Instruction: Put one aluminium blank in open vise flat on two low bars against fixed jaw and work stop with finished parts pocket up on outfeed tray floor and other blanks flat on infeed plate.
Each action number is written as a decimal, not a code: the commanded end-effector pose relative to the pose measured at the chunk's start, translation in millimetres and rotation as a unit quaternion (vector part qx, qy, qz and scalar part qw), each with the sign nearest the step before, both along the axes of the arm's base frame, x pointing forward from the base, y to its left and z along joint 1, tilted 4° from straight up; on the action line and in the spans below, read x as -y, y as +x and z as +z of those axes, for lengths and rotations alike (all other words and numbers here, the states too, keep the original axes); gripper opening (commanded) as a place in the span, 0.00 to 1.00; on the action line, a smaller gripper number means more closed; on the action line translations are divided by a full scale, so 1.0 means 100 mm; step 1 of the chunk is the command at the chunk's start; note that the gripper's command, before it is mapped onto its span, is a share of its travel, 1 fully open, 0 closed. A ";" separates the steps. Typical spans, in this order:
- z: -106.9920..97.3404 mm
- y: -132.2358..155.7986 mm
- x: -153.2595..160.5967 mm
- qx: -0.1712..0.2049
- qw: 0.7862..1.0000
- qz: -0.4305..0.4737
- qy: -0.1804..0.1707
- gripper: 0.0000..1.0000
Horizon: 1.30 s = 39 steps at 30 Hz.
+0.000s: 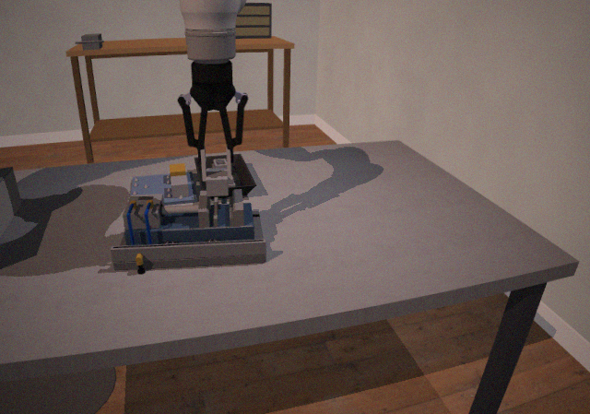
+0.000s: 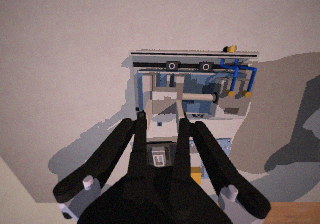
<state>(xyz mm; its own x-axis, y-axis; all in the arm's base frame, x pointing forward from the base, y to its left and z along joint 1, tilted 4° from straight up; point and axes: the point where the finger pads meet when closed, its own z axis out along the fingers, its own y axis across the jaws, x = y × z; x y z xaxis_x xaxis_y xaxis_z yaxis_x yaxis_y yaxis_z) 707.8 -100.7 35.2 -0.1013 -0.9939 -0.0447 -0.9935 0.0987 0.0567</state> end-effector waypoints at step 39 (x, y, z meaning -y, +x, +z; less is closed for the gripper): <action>0.07 0.08 0.07 -0.001 1.000 0.001 0.000 0.00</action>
